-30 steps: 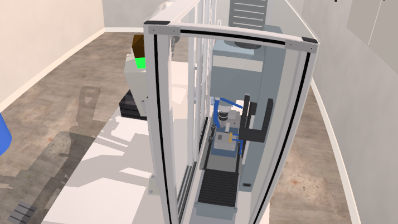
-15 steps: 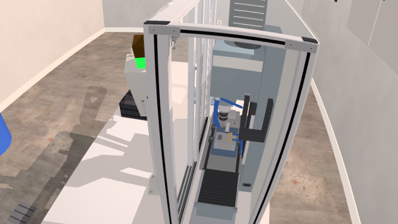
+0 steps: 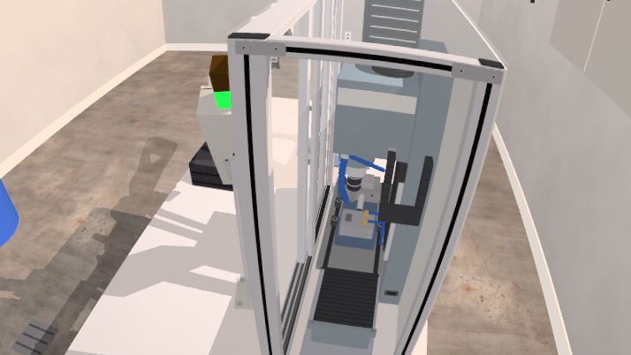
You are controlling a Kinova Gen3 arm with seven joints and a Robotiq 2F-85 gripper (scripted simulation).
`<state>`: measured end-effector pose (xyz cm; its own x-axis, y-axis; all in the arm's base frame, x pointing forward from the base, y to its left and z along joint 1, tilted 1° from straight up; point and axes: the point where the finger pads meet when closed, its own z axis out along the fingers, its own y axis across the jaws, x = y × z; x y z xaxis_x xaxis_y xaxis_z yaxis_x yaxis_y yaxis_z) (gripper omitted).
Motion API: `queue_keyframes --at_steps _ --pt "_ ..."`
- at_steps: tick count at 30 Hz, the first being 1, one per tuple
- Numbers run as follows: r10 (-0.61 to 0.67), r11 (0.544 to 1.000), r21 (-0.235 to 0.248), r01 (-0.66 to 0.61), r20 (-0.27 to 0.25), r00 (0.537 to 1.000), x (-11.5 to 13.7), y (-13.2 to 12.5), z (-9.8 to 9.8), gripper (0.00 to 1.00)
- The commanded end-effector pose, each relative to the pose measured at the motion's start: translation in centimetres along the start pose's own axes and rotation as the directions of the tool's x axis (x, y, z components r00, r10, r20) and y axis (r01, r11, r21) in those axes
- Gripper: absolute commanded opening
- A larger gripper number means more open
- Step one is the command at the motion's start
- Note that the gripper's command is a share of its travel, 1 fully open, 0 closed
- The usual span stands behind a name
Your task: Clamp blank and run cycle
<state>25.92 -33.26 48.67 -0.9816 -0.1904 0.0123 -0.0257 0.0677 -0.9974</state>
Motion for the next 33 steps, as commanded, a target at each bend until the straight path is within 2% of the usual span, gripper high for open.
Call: queue_keyframes --at_steps 1,2,14,19,33 --pt "0.001 1.000 0.001 -0.001 0.000 1.000 -0.7 -4.3 -0.2 0.10" --pt "0.001 1.000 0.001 -0.001 0.000 1.000 -0.9 -5.5 -0.3 0.10" --pt "0.001 1.000 0.001 -0.001 0.000 1.000 -0.9 -5.5 -0.3 0.10" --pt "0.001 1.000 0.001 -0.001 0.000 1.000 -1.2 -7.6 -0.4 0.10" --pt "0.001 1.000 0.001 -0.001 0.000 1.000 -1.2 -7.6 -0.4 0.10"
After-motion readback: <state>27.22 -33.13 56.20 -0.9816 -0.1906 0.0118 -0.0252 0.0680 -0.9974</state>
